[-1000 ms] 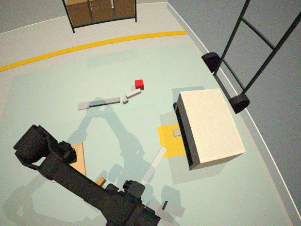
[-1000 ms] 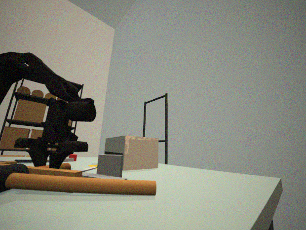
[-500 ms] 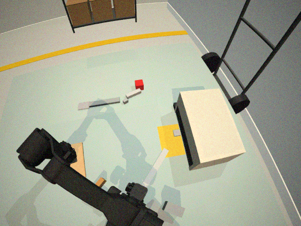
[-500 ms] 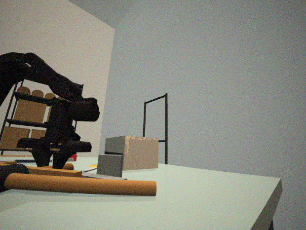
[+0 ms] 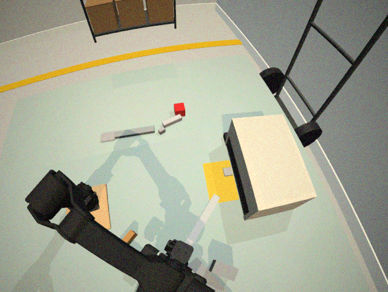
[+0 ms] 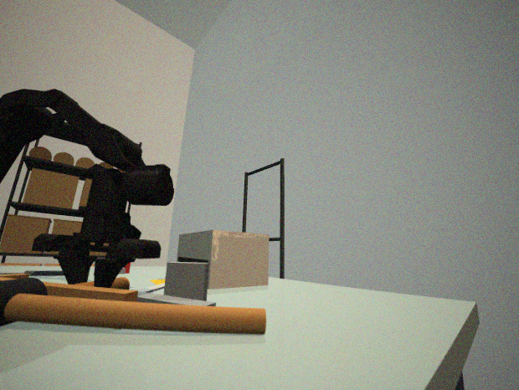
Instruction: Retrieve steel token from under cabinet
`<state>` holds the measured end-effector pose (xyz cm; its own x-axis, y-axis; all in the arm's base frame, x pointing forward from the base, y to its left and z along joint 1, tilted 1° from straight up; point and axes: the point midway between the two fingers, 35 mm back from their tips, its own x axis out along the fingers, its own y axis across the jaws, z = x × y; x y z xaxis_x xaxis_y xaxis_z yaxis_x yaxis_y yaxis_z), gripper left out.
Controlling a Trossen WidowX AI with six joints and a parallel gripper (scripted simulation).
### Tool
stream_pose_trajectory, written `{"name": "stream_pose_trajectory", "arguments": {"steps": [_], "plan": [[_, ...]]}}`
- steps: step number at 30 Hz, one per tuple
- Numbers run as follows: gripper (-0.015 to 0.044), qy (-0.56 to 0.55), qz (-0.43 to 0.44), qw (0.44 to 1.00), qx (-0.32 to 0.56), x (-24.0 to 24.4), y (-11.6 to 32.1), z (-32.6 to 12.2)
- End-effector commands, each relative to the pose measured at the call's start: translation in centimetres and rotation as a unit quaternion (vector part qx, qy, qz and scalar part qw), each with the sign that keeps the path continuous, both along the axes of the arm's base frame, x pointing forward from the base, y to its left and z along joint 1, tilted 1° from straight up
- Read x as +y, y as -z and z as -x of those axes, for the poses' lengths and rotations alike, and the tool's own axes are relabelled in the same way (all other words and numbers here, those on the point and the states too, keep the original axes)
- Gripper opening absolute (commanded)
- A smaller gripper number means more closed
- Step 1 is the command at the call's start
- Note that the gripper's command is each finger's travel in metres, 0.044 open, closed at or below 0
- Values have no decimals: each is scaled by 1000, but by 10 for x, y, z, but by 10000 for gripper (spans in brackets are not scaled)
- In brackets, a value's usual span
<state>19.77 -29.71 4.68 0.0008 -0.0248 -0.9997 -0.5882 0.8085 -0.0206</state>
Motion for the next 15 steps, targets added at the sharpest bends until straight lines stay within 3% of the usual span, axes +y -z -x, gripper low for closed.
{"name": "stream_pose_trajectory", "arguments": {"steps": [1,15], "plan": [[0,2,8,1000,-4,-9,-4,1],[0,2,8,1000,-4,-20,-4,-1]]}}
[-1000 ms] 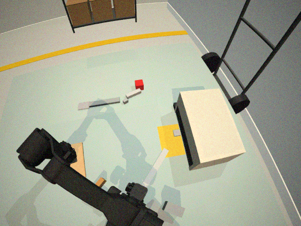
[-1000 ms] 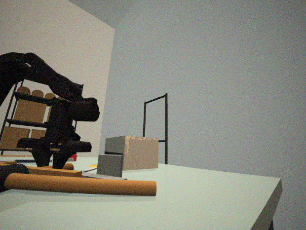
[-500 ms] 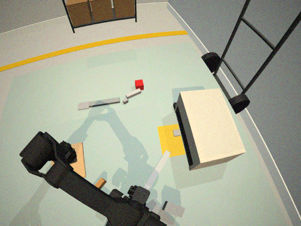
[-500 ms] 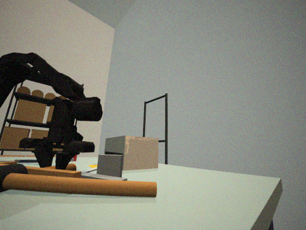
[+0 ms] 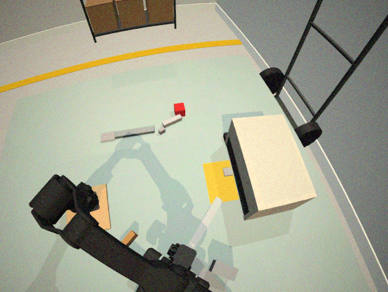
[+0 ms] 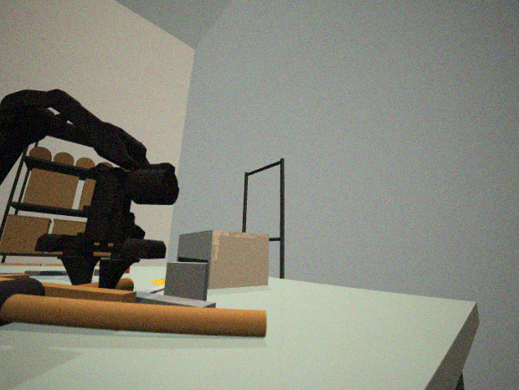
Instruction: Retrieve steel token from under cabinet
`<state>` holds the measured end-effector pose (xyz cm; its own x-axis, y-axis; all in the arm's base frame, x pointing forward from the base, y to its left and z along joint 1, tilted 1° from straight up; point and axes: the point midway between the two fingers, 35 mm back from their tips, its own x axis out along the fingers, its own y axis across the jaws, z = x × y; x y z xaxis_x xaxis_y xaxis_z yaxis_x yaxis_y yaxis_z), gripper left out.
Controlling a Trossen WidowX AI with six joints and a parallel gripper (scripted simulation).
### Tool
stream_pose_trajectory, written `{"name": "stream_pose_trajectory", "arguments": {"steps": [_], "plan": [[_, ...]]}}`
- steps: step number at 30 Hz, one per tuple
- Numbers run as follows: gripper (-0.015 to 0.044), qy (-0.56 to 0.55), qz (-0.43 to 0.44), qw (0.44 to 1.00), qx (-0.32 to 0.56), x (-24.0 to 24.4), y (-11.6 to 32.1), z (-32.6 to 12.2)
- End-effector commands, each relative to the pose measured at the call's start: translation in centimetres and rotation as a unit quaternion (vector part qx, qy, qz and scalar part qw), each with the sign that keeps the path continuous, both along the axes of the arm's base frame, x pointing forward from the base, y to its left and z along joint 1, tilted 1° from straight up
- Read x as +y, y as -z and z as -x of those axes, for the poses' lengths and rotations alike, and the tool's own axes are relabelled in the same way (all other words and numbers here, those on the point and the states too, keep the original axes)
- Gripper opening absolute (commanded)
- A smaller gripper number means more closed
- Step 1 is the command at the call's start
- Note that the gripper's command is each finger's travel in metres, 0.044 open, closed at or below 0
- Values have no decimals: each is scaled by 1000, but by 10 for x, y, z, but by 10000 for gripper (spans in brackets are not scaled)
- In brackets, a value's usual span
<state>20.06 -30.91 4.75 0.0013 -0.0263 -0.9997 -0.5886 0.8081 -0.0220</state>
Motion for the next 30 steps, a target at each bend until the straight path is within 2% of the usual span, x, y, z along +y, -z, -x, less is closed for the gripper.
{"name": "stream_pose_trajectory", "arguments": {"steps": [1,30], "plan": [[0,2,8,1000,-4,-9,-4,1],[0,2,8,1000,-4,-32,-5,-1]]}}
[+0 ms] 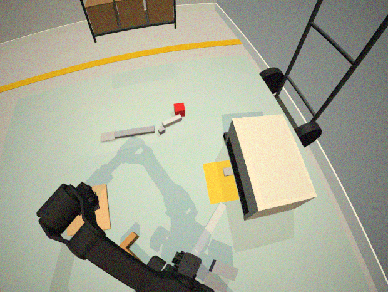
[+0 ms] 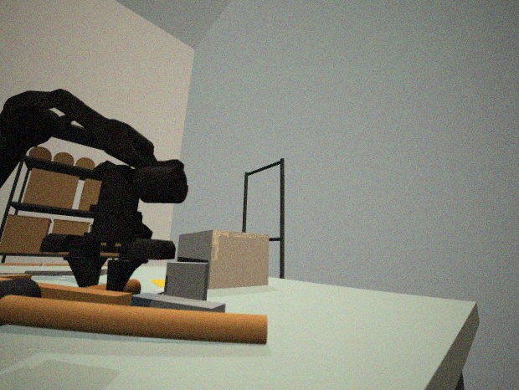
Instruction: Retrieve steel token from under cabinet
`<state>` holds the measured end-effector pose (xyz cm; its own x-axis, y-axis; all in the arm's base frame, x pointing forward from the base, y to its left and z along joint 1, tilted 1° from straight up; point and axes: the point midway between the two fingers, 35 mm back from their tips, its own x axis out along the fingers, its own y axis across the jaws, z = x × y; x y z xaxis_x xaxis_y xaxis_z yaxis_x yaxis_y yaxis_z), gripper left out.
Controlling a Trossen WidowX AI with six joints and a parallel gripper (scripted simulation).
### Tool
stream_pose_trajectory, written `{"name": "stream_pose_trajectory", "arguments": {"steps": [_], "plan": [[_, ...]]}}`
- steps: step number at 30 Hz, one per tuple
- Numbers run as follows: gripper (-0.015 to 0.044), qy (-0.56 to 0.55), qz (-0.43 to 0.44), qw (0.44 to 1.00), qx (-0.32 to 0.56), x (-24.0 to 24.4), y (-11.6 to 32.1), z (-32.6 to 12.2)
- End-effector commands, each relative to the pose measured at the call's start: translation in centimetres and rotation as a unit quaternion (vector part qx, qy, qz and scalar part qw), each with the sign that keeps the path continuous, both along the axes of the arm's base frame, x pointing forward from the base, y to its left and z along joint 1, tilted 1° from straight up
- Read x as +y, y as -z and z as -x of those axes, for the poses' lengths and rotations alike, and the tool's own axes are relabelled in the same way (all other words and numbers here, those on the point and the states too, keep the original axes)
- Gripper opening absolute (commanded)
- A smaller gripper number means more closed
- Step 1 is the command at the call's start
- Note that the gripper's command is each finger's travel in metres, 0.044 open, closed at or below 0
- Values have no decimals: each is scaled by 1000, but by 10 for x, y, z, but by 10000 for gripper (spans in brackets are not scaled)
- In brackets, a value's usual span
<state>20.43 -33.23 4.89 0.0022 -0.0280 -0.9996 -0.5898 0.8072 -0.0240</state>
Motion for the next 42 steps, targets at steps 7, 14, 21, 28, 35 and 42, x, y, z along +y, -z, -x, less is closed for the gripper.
{"name": "stream_pose_trajectory", "arguments": {"steps": [7,14,21,28,35,42], "plan": [[0,3,8,1000,-3,-14,-4,2],[0,3,8,1000,-3,-12,-4,-1],[0,3,7,1000,-4,-5,-4,-9],[0,3,7,1000,-4,1,-3,-18],[0,3,7,1000,-4,7,-3,-26],[0,3,7,1000,-5,13,-3,-35]]}}
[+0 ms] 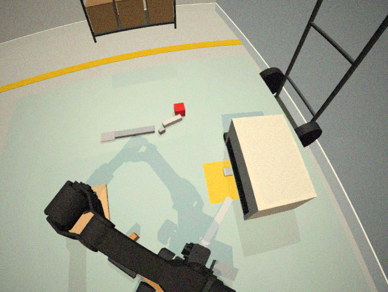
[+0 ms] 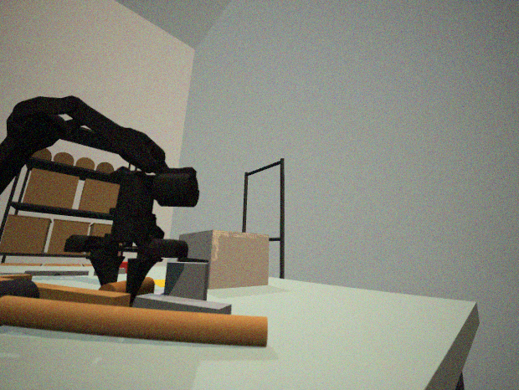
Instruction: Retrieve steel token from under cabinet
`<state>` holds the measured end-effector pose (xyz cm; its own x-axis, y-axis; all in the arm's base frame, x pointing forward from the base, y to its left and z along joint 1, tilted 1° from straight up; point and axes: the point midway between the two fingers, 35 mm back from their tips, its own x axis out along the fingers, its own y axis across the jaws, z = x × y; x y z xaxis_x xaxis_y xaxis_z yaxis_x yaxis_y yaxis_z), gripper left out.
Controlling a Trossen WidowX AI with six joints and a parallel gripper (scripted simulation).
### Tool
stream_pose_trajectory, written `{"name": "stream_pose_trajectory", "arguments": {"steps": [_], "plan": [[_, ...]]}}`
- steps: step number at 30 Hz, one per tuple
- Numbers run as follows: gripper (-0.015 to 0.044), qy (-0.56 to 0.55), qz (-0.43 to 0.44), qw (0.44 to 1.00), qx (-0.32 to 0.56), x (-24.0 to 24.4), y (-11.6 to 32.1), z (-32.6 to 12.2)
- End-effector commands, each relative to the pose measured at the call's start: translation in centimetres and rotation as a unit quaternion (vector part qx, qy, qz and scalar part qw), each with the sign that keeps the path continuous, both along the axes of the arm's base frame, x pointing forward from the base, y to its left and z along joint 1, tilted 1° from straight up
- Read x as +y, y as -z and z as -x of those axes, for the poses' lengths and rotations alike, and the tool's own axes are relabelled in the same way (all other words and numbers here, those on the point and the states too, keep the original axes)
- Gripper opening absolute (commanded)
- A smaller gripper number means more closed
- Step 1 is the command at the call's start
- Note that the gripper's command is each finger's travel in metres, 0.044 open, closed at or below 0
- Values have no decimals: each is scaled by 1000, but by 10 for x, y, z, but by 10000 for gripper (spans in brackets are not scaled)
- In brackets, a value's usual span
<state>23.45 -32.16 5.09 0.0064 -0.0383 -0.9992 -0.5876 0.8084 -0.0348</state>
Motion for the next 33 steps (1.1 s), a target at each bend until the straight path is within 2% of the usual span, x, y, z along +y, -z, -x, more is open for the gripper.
{"name": "stream_pose_trajectory", "arguments": {"steps": [1,20,27,28,32,33], "plan": [[0,2,2,1000,-3,4,-1,-7],[0,1,2,1000,-2,-8,-1,11],[184,5,-1,1000,0,-6,0,9],[200,5,-1,1000,0,-6,0,9],[200,5,-1,1000,0,-6,1,9],[226,5,0,1000,0,-6,1,9]]}}
